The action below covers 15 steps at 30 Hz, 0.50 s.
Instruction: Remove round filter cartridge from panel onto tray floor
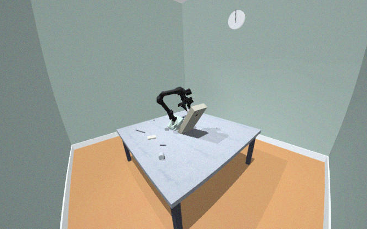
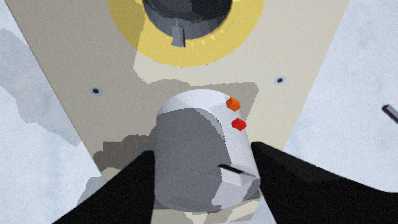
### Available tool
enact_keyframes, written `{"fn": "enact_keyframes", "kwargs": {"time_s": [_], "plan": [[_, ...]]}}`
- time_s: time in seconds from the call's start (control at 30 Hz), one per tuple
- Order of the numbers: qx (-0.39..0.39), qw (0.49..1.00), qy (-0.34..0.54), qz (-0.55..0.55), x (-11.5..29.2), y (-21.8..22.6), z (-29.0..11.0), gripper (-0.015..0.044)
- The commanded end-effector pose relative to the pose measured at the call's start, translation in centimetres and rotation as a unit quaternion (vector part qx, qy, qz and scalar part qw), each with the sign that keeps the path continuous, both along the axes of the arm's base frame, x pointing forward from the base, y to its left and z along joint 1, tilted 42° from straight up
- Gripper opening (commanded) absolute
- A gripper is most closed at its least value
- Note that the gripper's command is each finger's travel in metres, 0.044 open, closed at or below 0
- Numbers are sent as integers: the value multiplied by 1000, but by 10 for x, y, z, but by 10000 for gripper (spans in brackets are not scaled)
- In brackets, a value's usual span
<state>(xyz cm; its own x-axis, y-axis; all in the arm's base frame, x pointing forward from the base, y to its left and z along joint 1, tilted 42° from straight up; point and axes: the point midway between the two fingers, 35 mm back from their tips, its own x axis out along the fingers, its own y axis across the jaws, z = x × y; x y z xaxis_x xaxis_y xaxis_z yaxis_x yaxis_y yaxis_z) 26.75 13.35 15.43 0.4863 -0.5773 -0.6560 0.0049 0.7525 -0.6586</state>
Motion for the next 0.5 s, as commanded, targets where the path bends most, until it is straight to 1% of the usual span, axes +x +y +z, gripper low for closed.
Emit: {"fn": "enact_keyframes", "kwargs": {"time_s": [0.0, 0.2, 0.3, 0.47], "plan": [[3, 1000, 0, 0, -7, 11, 11, 0], [1, 1000, -1, -1, -21, 25, 30, 0], [1, 1000, -1, -1, -19, 31, 24, 0], [2, 1000, -1, -1, -16, 51, 5, 0]]}}
